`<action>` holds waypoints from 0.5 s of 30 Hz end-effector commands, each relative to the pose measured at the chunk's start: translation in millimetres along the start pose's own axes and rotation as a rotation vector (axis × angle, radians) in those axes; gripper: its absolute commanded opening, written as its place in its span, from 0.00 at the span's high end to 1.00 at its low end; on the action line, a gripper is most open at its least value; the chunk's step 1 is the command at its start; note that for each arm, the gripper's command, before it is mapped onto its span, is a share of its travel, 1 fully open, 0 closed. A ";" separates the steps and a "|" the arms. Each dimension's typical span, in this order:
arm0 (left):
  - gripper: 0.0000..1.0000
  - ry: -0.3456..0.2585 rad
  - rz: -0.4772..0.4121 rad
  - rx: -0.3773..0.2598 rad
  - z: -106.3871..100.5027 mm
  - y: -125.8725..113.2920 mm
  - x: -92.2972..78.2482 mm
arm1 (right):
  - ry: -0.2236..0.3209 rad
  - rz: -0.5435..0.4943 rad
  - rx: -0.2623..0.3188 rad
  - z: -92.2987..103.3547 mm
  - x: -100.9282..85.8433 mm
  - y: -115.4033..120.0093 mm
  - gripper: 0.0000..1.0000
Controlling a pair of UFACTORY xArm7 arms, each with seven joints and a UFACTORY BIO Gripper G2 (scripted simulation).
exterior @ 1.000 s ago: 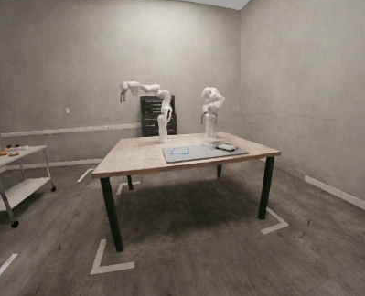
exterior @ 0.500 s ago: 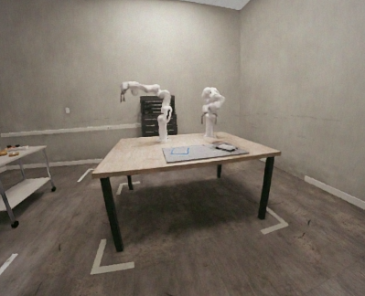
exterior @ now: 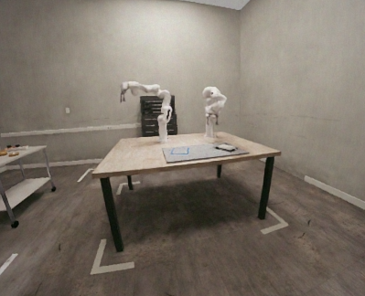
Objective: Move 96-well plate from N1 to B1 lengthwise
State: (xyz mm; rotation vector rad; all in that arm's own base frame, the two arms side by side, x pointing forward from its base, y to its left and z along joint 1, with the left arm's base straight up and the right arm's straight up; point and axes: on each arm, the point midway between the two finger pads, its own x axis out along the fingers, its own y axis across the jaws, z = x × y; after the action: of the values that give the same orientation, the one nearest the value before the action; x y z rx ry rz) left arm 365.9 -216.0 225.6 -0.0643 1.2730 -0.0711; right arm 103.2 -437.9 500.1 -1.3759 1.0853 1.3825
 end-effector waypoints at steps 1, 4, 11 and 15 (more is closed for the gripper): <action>0.63 -0.087 0.002 -0.033 12.2 8.8 6.1 | 0.004 0.000 0.000 0.0 -1.8 0.0 0.00; 0.63 -0.118 0.004 -0.043 19.5 15.4 10.0 | 0.004 0.000 0.000 0.0 -1.8 0.0 0.00; 0.63 -0.246 0.013 -0.080 40.6 35.9 19.2 | 0.004 0.000 0.000 0.0 -1.8 0.0 0.00; 0.63 -0.246 0.013 -0.080 44.8 39.9 20.8 | 0.004 0.000 0.000 0.0 -1.8 0.0 0.00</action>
State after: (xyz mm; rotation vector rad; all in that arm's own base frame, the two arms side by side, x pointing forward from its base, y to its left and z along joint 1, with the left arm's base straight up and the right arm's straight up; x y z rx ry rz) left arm 410.0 -180.5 215.4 -0.1240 1.0530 -0.0035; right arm 103.2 -437.9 500.1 -1.3759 1.0853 1.3825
